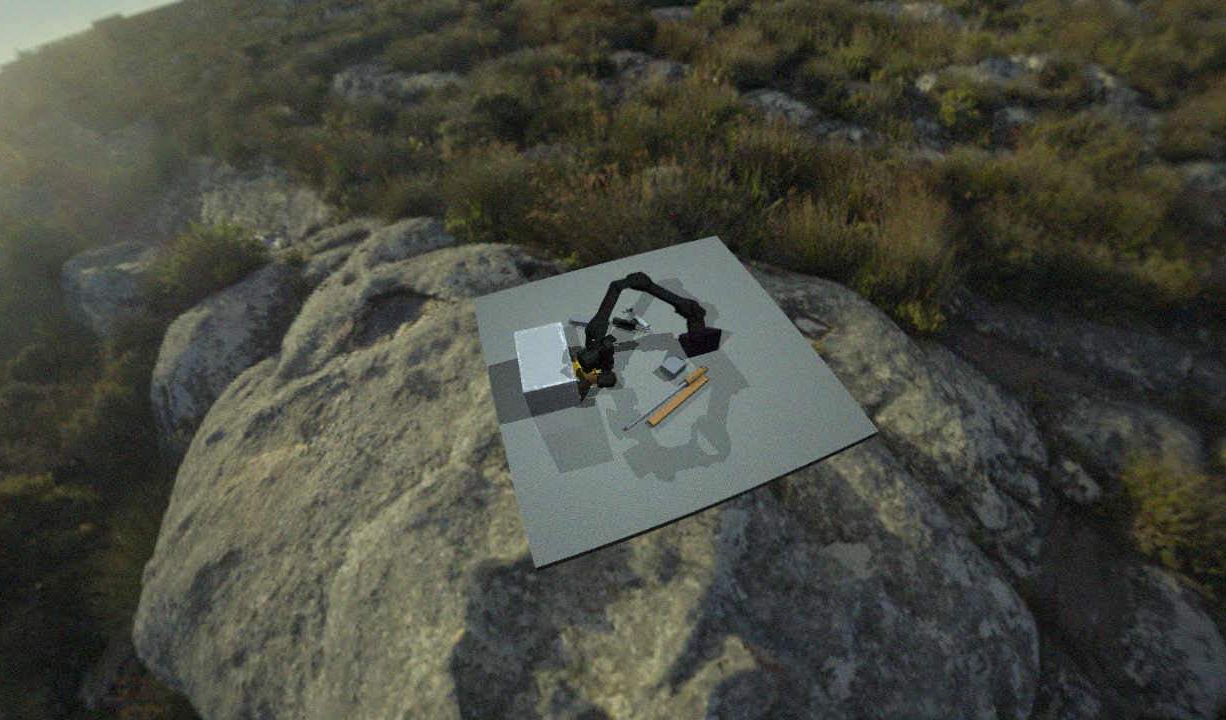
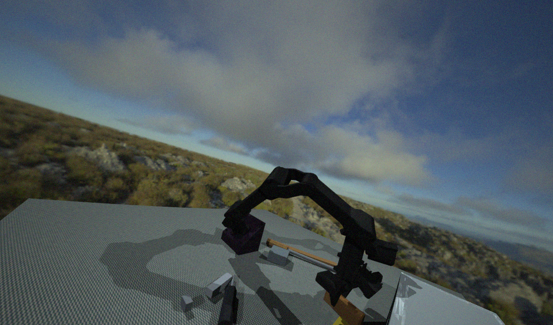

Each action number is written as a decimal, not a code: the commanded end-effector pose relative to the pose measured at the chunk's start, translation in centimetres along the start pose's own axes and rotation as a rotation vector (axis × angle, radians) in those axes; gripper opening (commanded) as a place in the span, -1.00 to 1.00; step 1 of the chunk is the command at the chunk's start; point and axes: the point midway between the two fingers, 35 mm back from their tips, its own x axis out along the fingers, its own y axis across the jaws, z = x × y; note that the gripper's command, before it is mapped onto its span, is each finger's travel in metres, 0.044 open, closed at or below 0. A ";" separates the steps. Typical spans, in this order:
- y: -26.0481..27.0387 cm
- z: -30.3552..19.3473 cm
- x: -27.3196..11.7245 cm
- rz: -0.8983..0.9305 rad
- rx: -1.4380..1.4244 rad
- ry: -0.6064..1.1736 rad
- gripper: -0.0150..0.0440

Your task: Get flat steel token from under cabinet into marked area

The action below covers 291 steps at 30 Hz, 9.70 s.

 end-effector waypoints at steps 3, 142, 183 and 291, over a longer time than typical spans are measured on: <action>-0.8 0.3 0.1 0.001 0.002 0.000 -0.49; -0.7 -15.5 0.3 0.003 -0.004 0.008 -0.49; -0.4 -16.7 0.0 0.004 0.191 0.007 -0.49; -11.8 -11.5 -0.1 -0.006 0.280 0.006 -0.49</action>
